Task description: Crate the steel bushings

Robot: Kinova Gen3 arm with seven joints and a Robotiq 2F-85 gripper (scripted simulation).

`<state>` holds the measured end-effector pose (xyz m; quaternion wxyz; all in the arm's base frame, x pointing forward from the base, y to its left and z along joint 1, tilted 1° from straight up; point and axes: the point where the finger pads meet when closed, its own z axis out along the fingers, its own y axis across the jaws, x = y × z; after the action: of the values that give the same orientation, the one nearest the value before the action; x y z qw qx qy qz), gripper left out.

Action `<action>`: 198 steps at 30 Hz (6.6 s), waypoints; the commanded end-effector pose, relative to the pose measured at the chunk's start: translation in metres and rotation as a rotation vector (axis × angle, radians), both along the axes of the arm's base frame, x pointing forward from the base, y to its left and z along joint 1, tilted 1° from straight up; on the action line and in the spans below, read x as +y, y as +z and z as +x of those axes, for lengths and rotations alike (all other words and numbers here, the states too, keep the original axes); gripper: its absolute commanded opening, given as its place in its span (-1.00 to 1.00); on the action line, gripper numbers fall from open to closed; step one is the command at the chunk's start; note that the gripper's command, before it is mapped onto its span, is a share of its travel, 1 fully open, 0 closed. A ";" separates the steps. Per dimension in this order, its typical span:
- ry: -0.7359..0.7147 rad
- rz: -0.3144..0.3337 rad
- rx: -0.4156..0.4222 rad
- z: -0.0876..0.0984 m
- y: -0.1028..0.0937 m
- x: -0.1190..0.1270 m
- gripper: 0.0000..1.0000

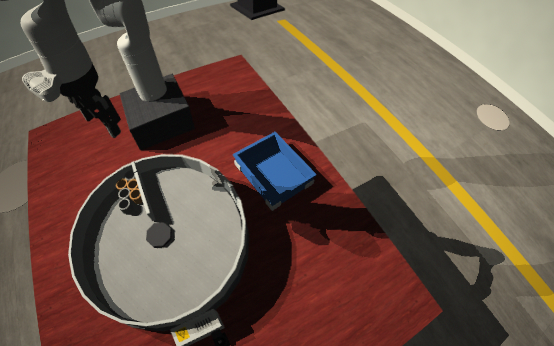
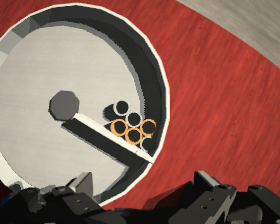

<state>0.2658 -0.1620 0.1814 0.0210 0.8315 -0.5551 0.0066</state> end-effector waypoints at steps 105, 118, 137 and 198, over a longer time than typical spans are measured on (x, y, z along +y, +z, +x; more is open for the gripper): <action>-0.003 0.008 -0.008 0.001 -0.031 0.010 1.00; -0.008 0.019 -0.018 0.003 -0.060 0.021 1.00; -0.009 0.021 -0.020 0.004 -0.059 0.021 1.00; -0.009 0.021 -0.020 0.004 -0.059 0.021 1.00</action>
<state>0.2696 -0.1404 0.1224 0.0066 0.8291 -0.5590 0.0083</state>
